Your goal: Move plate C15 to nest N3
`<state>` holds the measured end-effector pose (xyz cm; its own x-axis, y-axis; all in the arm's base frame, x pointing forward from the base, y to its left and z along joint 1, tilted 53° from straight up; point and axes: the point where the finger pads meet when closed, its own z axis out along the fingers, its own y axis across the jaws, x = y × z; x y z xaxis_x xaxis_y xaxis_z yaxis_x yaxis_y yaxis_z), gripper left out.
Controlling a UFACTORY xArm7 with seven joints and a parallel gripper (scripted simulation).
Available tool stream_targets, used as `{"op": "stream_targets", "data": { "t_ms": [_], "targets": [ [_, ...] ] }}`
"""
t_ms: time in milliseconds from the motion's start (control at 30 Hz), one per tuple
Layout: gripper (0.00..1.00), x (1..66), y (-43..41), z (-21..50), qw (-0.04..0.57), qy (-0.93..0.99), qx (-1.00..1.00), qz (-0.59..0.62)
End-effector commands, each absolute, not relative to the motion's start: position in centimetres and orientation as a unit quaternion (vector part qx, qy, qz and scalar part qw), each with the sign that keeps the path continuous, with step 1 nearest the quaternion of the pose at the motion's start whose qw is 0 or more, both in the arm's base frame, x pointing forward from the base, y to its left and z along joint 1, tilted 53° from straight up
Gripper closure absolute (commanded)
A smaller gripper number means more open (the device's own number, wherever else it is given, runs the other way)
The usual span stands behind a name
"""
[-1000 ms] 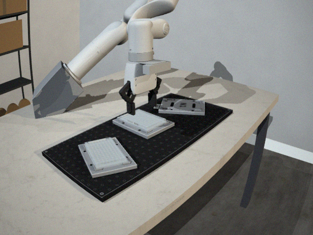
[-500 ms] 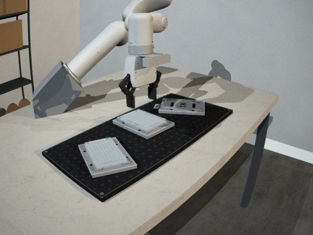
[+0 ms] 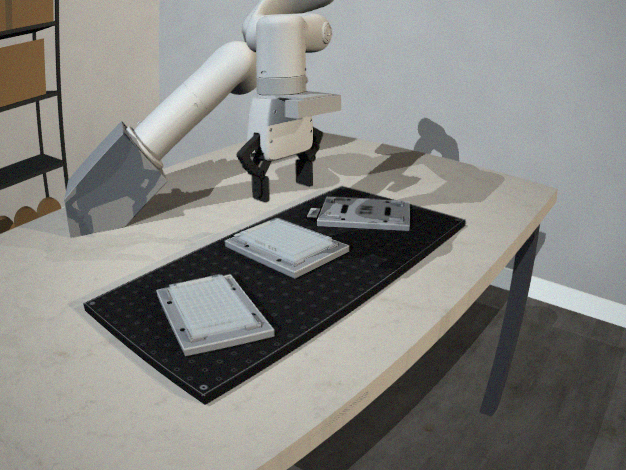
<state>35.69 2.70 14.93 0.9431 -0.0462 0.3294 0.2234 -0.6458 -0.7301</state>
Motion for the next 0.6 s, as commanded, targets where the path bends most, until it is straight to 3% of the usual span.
{"op": "stream_targets", "data": {
  "t_ms": [0, 567],
  "targets": [
    [0.0, 35.7, 2.3, 15.2, 0.417, -0.049, -0.893, -0.163],
    [0.0, 35.2, 0.7, 16.5, 0.417, -0.049, -0.893, -0.163]
  ]
}}
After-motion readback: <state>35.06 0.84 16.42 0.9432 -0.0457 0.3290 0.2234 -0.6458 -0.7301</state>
